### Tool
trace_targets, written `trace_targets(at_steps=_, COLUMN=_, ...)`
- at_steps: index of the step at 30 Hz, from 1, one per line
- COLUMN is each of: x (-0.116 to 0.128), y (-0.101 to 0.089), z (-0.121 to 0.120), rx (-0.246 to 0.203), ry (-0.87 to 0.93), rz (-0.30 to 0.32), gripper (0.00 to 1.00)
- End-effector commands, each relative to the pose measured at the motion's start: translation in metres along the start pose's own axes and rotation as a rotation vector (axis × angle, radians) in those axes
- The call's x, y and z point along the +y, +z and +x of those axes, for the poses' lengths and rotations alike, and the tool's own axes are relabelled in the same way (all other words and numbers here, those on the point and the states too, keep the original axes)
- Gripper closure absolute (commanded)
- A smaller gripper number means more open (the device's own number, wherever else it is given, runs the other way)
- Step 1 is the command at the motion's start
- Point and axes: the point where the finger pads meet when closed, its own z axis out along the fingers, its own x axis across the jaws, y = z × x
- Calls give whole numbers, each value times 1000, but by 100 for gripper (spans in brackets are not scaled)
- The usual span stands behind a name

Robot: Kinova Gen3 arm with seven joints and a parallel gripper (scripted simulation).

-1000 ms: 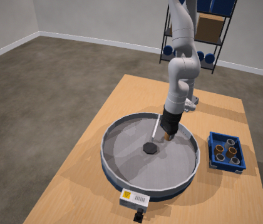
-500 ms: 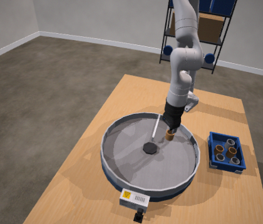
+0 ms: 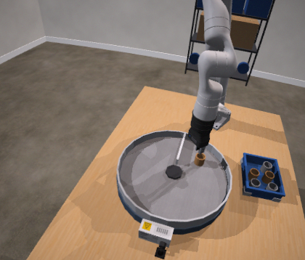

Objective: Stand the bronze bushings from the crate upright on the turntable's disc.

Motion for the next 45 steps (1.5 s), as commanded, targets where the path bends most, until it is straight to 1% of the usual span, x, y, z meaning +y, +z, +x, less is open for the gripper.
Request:
trace_targets(at_steps=1, x=0, y=-1, z=0, rx=1, ry=0, rz=-1, gripper=62)
trace_targets(at_steps=22, x=0, y=-1, z=0, rx=1, ry=0, rz=-1, gripper=62)
trace_targets(at_steps=23, x=0, y=-1, z=0, rx=1, ry=0, rz=-1, gripper=64)
trace_targets(at_steps=30, x=-2, y=0, z=2, rx=1, ry=0, rz=-1, gripper=64)
trace_targets(at_steps=35, x=-10, y=-1, z=9, rx=1, ry=0, rz=-1, gripper=64)
trace_targets(at_steps=40, x=-26, y=-1, z=21, rx=1, ry=0, rz=-1, gripper=64)
trace_targets(at_steps=42, x=-26, y=-1, z=21, rx=1, ry=0, rz=-1, gripper=64)
trace_targets(at_steps=45, x=-39, y=-1, z=32, rx=1, ry=0, rz=-1, gripper=64)
